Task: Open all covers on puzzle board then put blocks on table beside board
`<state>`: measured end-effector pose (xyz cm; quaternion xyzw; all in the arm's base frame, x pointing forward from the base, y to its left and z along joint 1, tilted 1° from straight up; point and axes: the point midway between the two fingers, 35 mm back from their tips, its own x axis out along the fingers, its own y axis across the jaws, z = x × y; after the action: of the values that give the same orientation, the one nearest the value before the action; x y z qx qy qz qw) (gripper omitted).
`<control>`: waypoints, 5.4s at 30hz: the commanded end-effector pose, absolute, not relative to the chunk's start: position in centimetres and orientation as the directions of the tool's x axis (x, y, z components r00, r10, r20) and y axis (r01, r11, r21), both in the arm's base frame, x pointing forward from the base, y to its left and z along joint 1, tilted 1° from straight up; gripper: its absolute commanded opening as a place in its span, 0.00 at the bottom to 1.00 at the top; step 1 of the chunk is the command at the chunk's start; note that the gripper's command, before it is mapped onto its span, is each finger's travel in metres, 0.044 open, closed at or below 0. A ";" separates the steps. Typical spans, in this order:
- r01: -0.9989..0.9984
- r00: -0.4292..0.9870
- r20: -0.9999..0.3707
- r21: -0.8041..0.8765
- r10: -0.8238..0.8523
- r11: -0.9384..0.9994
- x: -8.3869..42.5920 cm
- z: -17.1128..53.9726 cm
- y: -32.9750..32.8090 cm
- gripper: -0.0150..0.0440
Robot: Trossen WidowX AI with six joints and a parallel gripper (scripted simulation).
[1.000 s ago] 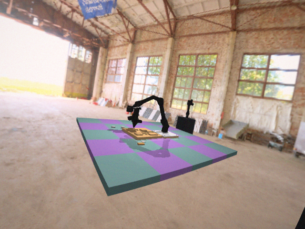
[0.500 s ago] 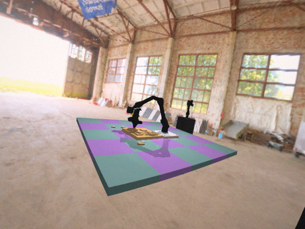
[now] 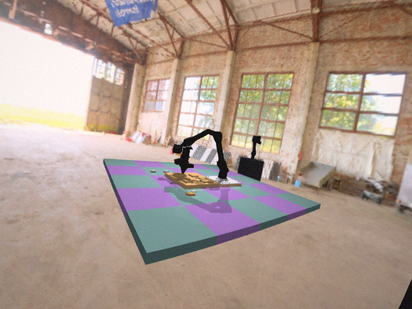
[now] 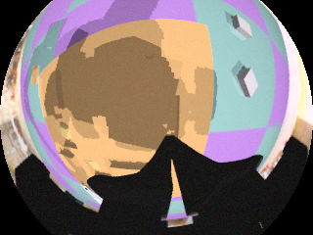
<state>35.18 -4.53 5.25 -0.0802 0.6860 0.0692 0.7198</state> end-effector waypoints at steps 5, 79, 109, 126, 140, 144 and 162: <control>-0.209 0.048 -0.999 -0.017 -0.007 0.978 34.8 5.2 -3.5 0.25; -0.209 0.050 -0.999 -0.010 0.000 0.978 36.7 5.3 4.2 0.25; -0.209 0.051 -0.999 -0.010 0.001 0.978 37.7 7.9 5.2 0.25; -0.209 0.051 -0.999 -0.010 0.001 0.978 37.6 10.1 5.3 0.25; -0.040 0.043 -0.999 0.000 0.001 0.999 31.7 11.2 5.7 0.25; 0.022 0.042 -0.999 0.002 0.001 1.000 29.4 11.4 5.9 0.25; 0.272 0.037 -0.999 0.012 0.002 0.962 20.4 10.3 5.6 0.25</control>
<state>21.10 5.69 10.47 0.0911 0.6902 -0.0861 0.7127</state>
